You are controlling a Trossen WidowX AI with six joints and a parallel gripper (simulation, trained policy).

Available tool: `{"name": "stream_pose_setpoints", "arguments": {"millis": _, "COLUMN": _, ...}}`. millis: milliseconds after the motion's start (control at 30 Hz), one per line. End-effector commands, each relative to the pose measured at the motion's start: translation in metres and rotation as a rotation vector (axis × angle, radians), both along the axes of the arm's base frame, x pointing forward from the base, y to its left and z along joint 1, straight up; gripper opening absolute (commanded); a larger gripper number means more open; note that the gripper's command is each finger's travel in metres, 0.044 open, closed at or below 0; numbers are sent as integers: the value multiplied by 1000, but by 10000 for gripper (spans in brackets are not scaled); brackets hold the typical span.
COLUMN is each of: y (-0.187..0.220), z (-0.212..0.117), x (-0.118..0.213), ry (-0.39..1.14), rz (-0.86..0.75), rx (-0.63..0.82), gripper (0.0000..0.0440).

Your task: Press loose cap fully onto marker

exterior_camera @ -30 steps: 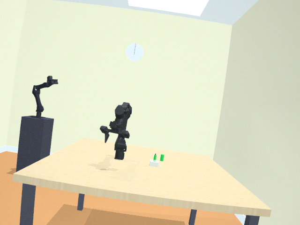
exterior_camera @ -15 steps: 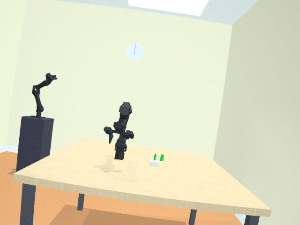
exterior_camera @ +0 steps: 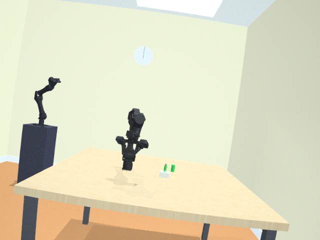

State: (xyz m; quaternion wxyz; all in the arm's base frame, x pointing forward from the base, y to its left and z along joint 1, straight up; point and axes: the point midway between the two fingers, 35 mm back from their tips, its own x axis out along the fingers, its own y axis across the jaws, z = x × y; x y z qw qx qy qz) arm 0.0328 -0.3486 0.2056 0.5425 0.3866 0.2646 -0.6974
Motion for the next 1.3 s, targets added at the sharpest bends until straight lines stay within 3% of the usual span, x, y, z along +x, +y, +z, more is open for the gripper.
{"name": "stream_pose_setpoints", "arguments": {"millis": 0, "y": -4, "z": -2, "x": 9, "ry": -8, "rz": -7, "rx": 5, "gripper": 312}}
{"name": "stream_pose_setpoints", "arguments": {"millis": 1267, "y": -16, "z": 3, "x": 118, "ry": -147, "rz": -33, "rx": -26, "gripper": 314}}
